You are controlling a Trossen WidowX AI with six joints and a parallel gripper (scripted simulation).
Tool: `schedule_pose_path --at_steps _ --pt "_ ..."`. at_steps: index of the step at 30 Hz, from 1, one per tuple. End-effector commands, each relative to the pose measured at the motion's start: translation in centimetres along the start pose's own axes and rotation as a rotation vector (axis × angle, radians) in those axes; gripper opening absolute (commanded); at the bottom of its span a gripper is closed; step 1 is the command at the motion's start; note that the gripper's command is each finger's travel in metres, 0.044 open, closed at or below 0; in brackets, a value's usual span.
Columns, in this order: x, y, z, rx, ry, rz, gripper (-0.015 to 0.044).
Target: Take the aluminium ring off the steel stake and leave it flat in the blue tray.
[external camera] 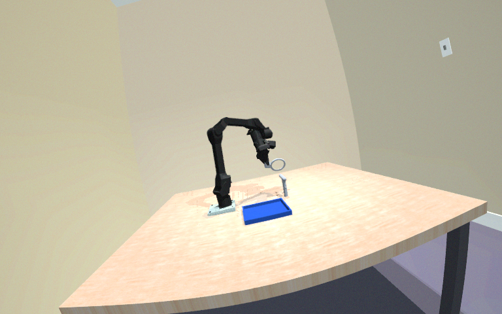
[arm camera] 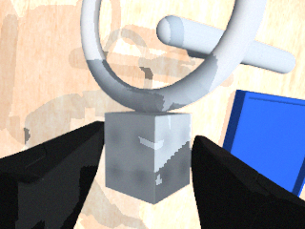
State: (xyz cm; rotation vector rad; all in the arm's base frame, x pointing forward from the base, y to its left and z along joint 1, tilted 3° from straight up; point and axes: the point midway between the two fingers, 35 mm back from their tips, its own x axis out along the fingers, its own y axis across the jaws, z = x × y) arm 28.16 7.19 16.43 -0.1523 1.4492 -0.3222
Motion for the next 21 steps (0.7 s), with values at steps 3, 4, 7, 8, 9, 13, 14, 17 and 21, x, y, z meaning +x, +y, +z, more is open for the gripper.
schedule_pose_path --at_steps 3,4,7,8,9,13,14,17,21 --pt "-0.9 -0.3 0.1 0.003 -0.001 0.001 0.0000" --pt "-0.9 -0.3 0.2 0.003 -0.001 0.001 0.0000" --pt "-0.9 -0.3 0.7 0.003 -0.002 0.001 0.0000" --pt "-0.9 -0.3 0.8 0.003 -0.002 0.001 0.0000" --pt "-0.9 -0.3 1.0 0.003 -0.002 0.001 0.0000" --pt "-0.9 -0.3 1.7 0.003 -0.002 0.001 0.0000" --pt "-0.9 -0.3 1.8 0.003 -0.003 0.001 0.0000" --pt "-0.9 -0.3 2.3 0.003 -0.003 0.001 0.0000" --pt "-0.9 -0.3 3.0 0.003 -0.003 0.002 0.0000"
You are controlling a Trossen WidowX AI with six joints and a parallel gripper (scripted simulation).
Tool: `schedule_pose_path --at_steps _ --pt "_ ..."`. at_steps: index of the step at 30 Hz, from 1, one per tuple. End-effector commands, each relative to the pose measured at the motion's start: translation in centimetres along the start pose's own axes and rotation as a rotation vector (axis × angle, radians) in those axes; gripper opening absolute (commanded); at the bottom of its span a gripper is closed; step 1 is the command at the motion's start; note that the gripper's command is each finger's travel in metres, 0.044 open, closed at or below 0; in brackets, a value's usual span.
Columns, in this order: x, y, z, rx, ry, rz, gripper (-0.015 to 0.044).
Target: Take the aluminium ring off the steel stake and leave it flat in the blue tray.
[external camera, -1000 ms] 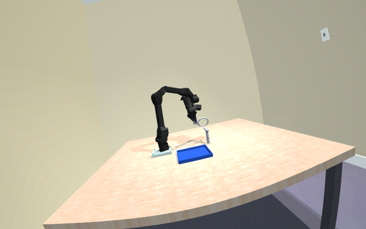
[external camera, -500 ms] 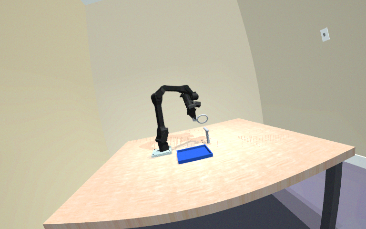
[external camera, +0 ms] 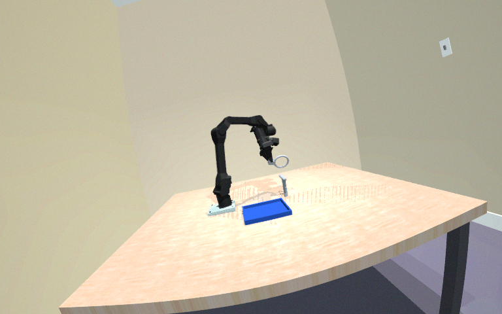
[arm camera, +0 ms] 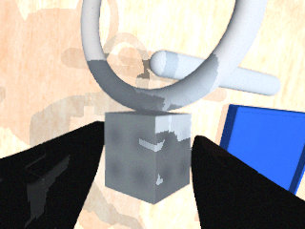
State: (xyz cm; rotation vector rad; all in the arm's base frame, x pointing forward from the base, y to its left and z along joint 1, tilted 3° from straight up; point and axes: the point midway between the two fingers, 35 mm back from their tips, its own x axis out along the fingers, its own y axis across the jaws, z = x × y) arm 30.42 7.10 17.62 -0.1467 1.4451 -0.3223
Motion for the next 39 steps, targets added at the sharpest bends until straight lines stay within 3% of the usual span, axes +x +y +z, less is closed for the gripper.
schedule_pose_path --at_steps 1,39 --pt "0.0 -0.1 0.7 -0.001 0.000 -0.002 0.0000" --pt "1.1 -0.6 6.8 0.001 -0.006 -0.003 0.0000"
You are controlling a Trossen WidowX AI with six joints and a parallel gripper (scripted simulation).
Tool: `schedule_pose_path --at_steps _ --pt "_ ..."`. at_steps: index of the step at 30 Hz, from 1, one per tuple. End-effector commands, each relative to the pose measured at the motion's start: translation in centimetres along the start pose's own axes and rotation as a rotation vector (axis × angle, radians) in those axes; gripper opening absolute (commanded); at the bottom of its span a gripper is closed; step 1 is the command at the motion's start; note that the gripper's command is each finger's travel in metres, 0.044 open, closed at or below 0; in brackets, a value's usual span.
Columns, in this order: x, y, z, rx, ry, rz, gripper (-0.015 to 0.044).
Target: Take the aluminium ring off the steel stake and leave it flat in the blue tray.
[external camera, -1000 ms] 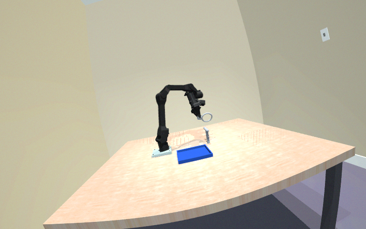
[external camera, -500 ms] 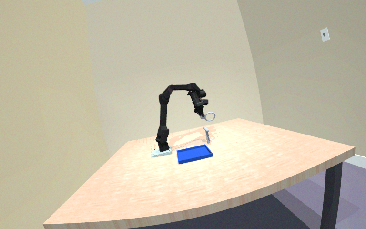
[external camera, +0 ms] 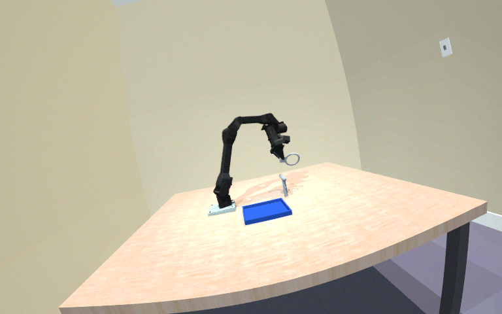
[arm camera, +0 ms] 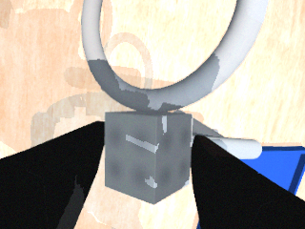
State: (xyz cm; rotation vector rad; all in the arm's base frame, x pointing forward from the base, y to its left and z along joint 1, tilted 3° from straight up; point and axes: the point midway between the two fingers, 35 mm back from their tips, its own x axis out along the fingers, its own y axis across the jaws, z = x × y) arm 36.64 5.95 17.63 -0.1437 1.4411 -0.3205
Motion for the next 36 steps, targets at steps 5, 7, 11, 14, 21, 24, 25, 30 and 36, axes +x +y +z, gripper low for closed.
schedule_pose_path --at_steps 5,7,11,14,21,24,25,30,36 --pt "0.3 -0.4 1.2 -0.001 -0.002 -0.007 0.0000" --pt "0.4 -0.4 1.3 -0.001 -0.003 -0.007 0.0000" --pt "0.3 -0.7 1.1 0.054 -0.018 -0.001 0.0000" --pt "0.2 -1.0 0.9 0.120 -0.037 0.007 0.0000" --pt "0.1 -1.9 0.3 0.273 -0.079 0.029 0.0000" --pt "0.0 -2.2 0.0 0.339 -0.096 0.040 0.0000" --pt "0.0 -2.4 -0.1 0.361 -0.102 0.044 0.0000" --pt "0.0 -2.9 -0.6 0.470 -0.130 0.065 0.0000" --pt "0.1 -3.6 -1.2 0.601 -0.162 0.093 0.0000"
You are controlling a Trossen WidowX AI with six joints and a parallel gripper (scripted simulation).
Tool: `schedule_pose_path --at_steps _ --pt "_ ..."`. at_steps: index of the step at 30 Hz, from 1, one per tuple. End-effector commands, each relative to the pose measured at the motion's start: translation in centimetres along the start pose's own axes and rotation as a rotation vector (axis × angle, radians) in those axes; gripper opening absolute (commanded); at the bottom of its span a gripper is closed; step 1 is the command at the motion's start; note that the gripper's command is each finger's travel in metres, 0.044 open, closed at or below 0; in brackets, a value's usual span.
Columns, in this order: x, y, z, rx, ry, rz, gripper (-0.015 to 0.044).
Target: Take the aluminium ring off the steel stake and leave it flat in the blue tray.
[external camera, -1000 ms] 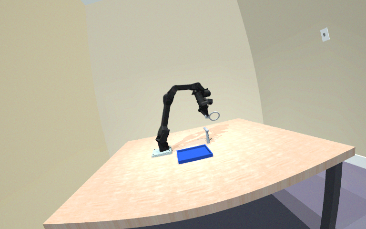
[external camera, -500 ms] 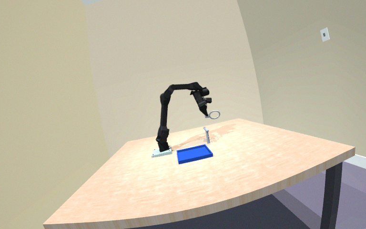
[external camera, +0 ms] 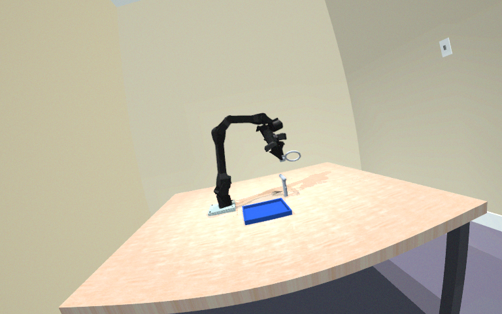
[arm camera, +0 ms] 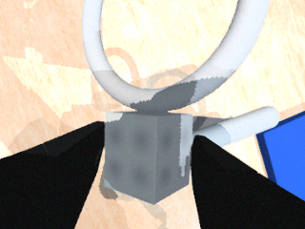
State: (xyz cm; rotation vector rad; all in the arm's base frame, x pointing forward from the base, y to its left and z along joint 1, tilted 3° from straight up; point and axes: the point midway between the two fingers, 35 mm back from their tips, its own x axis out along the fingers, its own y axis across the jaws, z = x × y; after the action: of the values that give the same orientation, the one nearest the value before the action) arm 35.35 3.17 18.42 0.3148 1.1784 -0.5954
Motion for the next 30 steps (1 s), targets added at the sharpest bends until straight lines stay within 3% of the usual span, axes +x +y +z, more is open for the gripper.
schedule_pose_path --at_steps 1,30 --pt "0.0 -0.8 0.0 0.097 -0.026 0.013 0.0000" --pt "0.5 -5.2 -2.0 0.730 -0.134 0.183 0.0000"
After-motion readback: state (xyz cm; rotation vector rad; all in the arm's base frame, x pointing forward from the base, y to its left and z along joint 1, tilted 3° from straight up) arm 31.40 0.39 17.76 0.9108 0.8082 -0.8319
